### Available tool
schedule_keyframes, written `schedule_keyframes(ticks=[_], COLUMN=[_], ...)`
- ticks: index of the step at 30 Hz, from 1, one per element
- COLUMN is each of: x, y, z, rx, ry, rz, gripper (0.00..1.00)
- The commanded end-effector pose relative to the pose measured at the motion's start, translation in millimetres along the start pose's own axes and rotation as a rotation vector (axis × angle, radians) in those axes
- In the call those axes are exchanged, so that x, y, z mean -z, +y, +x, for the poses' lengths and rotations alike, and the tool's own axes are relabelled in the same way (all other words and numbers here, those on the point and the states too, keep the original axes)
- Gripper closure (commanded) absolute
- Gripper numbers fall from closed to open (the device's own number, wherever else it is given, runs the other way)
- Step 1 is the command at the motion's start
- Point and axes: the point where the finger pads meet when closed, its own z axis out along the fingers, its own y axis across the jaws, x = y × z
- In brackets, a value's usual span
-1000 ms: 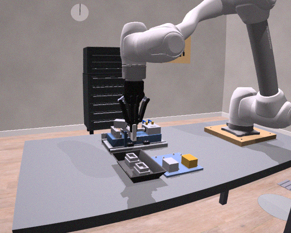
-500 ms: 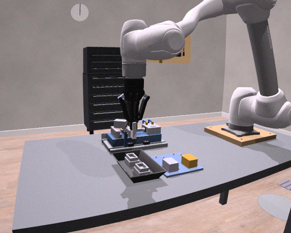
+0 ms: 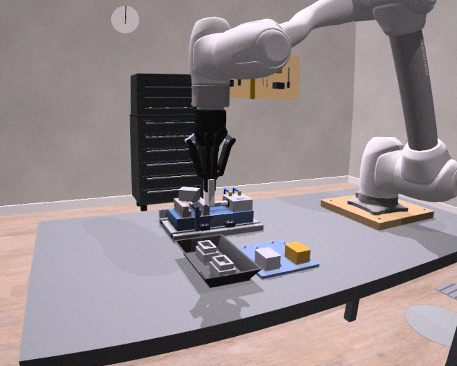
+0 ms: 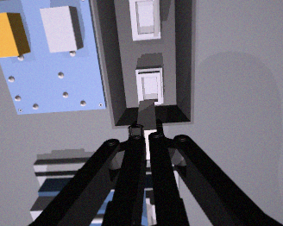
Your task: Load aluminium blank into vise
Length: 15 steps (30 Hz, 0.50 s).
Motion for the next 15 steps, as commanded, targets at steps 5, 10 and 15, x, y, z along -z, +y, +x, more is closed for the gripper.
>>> schedule_keyframes(ticks=[5,10,15], x=[15,21,24], y=[0,0,0], z=[0,0,0], rx=[0.0,0.0,0.0], ry=[0.0,0.0,0.0], rz=[0.0,0.0,0.0], gripper=[1.0,1.0,1.0])
